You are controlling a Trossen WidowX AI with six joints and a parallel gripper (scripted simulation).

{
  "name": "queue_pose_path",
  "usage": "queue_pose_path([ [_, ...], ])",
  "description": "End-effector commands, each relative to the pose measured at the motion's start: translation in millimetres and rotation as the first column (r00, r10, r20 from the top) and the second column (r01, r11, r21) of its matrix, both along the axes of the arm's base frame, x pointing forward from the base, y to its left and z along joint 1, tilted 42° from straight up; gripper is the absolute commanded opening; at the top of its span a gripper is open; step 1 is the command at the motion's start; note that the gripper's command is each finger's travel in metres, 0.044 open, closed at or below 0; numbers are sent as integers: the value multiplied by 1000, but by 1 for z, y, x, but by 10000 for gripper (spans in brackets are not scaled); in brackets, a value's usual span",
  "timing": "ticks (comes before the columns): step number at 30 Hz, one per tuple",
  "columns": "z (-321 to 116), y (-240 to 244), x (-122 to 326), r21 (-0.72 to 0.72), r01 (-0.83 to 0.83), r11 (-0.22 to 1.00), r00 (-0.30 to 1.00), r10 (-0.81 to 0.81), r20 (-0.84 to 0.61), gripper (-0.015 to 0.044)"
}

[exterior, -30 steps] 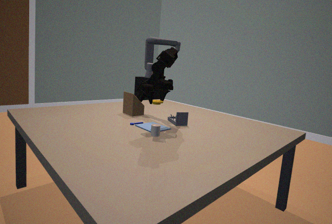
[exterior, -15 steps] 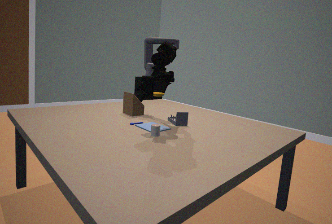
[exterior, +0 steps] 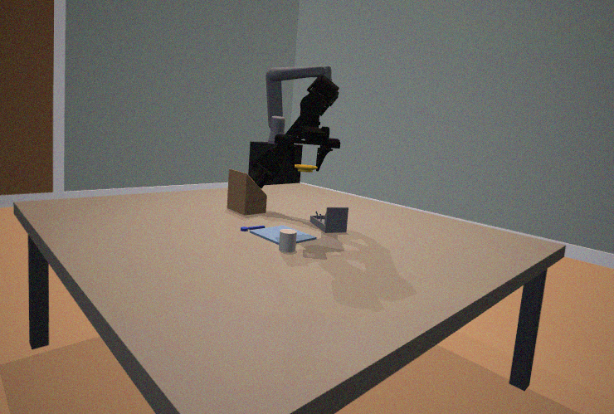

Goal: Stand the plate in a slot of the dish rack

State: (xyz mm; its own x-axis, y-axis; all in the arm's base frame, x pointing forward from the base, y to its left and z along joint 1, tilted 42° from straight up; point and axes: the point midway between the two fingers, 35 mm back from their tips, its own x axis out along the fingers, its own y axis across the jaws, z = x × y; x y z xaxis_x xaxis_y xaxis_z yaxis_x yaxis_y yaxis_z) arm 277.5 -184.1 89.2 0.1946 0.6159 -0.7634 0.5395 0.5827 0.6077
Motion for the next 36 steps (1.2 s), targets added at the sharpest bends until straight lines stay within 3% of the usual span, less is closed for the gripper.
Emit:
queue_pose_path([
  [1, 15, 17, -4, 30, 125, 992, 988, -121, -99, 0],
  [17, 58, 73, -25, 16, 533, 846, 765, -474, -436, 0],
  [36, 88, 139, -65, -174, 850, 498, 234, -652, -722, 0],
])
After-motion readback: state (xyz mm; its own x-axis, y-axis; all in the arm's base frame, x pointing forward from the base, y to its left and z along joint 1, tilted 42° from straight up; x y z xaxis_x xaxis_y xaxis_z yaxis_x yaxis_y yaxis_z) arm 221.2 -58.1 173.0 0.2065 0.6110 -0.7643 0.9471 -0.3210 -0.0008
